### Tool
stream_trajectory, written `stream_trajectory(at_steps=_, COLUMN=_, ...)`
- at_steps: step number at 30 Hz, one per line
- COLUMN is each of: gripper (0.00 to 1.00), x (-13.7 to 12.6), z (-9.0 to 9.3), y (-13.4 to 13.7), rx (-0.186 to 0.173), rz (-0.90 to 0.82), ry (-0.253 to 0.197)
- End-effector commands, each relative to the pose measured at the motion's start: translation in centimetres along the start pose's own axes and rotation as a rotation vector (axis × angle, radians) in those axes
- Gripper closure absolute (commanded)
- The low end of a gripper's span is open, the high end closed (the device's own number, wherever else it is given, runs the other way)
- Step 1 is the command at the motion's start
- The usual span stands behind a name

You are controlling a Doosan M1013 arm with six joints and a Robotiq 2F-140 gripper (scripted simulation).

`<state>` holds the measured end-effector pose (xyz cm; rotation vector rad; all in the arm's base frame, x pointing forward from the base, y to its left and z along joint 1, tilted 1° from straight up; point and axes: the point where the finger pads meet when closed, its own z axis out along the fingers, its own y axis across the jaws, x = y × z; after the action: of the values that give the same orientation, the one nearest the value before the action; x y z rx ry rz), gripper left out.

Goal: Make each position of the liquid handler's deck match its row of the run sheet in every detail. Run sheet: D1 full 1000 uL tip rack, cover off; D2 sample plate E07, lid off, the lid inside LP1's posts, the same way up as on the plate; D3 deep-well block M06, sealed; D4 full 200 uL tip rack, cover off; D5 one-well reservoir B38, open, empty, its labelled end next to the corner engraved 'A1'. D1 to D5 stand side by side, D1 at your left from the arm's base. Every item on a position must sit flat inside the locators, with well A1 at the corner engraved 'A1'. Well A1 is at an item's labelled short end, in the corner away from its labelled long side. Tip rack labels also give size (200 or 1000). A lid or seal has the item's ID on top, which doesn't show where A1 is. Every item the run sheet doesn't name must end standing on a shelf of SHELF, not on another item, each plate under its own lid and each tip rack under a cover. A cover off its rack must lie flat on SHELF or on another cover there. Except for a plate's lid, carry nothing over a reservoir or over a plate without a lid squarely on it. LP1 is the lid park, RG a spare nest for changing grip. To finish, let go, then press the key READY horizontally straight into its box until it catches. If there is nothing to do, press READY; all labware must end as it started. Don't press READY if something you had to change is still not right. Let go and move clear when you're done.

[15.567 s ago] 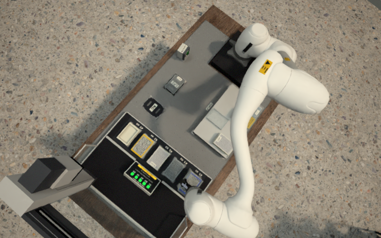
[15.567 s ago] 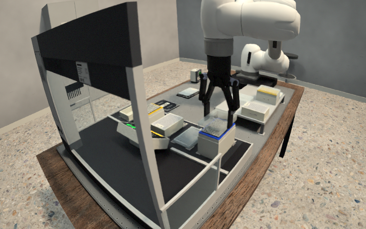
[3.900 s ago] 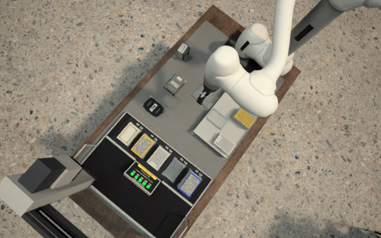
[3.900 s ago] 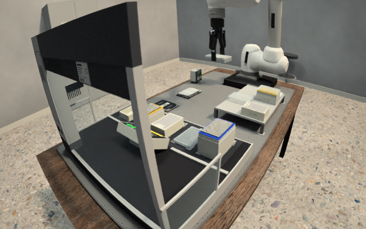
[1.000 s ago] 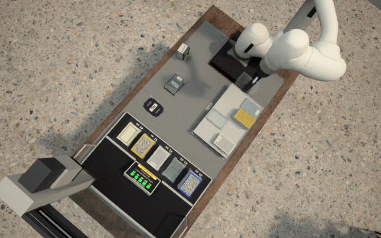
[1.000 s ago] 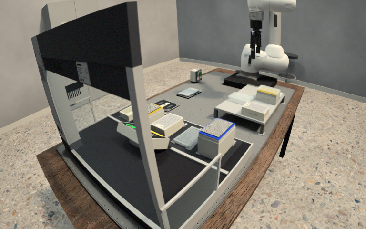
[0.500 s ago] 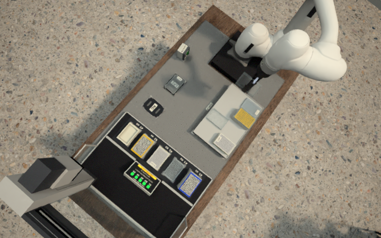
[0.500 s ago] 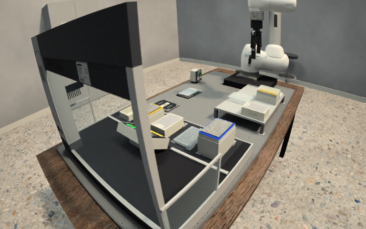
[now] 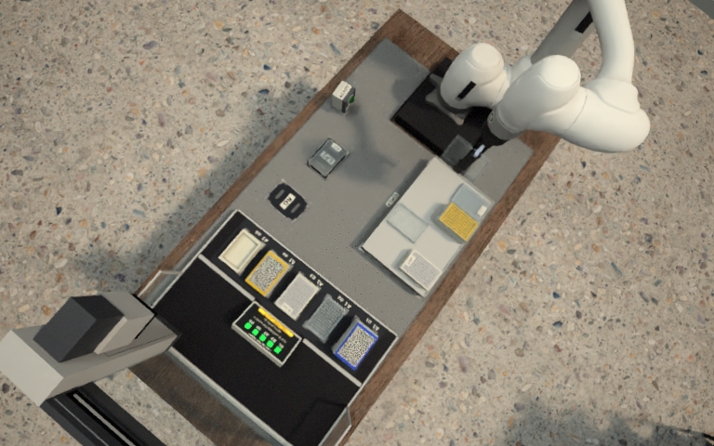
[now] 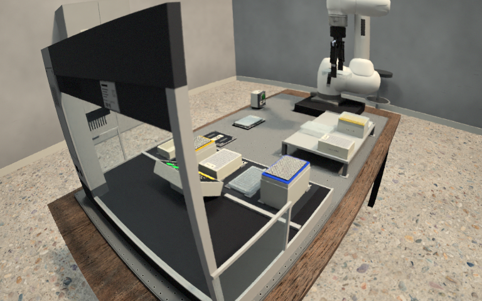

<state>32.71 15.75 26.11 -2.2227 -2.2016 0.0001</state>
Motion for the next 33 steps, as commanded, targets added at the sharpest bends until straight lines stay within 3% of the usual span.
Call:
stream_trajectory(at_steps=1, gripper=0.90, x=0.0, z=0.0, y=0.0, rx=-0.001, rz=0.000, ry=0.001)
stream_trajectory(at_steps=23, gripper=0.90, x=0.0, z=0.0, y=0.0, rx=-0.001, rz=0.000, ry=0.001)
stream_trajectory(at_steps=33, gripper=0.90, x=0.0, z=1.3, y=0.0, rx=-0.001, rz=0.000, ry=0.001)
